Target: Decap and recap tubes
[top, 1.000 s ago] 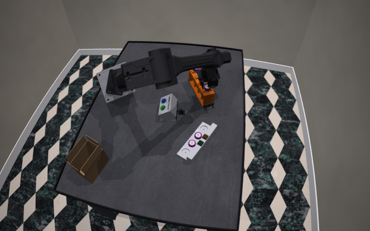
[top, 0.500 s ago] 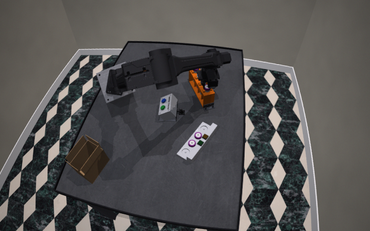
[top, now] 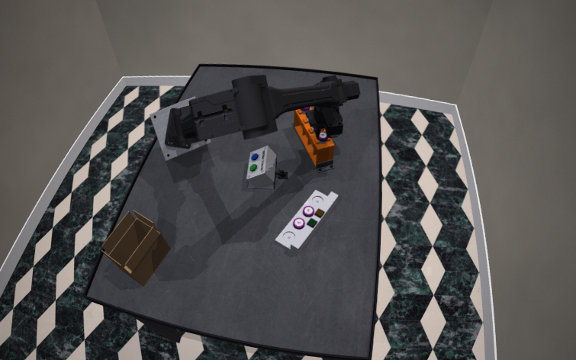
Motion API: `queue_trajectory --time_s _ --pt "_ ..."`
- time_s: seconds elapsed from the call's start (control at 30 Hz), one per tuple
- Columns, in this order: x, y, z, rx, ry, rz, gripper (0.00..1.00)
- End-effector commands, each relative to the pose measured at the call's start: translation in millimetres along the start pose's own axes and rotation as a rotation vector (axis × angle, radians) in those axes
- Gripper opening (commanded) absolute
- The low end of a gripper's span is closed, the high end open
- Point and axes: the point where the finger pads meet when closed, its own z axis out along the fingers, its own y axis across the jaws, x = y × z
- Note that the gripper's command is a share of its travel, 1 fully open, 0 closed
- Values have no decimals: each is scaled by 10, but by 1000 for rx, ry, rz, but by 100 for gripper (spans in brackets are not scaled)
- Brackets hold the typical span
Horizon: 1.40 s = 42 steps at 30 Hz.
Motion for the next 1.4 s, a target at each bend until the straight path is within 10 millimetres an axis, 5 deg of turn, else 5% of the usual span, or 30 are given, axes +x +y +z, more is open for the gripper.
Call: queue_trajectory --time_s 0.0,1.37 --pt "16 -26 40 4 2 -213 0" --pt "7 -3 -4 -9 -3 -1906 0"
